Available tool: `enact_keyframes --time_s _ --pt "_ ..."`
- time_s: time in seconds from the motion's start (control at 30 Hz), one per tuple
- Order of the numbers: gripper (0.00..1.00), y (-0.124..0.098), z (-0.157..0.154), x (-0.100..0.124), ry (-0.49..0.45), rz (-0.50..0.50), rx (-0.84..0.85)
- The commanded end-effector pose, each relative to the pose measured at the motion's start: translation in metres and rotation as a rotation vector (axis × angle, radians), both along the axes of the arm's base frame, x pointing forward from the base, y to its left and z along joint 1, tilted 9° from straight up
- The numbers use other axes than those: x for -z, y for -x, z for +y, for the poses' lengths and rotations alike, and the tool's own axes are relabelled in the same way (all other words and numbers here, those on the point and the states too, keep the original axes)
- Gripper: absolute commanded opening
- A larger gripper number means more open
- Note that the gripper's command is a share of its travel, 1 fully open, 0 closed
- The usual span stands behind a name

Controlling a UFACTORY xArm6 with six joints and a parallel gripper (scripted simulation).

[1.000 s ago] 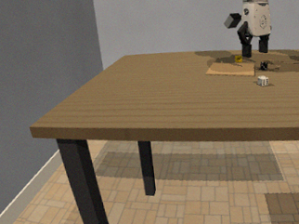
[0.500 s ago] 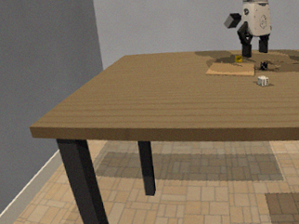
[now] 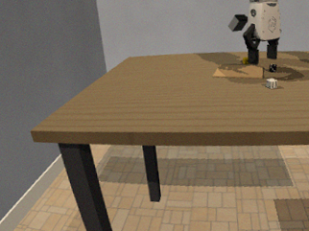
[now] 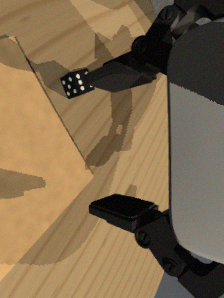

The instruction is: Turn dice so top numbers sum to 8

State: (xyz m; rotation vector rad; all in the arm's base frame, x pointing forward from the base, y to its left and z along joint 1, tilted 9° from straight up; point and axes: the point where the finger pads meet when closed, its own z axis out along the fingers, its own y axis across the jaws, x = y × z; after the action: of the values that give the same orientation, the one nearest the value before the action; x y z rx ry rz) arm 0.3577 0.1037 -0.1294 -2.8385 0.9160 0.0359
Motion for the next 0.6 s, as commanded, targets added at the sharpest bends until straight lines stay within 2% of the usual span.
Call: enact_keyframes --time_s 0.0,0.27,0.57 --pt "1.00 -0.004 0.030 -0.005 0.008 0.009 0.004" --pt "1.00 -0.008 0.079 -0.012 0.008 0.009 0.004" --pt "1.00 -0.009 0.088 -0.014 0.008 0.009 0.004"
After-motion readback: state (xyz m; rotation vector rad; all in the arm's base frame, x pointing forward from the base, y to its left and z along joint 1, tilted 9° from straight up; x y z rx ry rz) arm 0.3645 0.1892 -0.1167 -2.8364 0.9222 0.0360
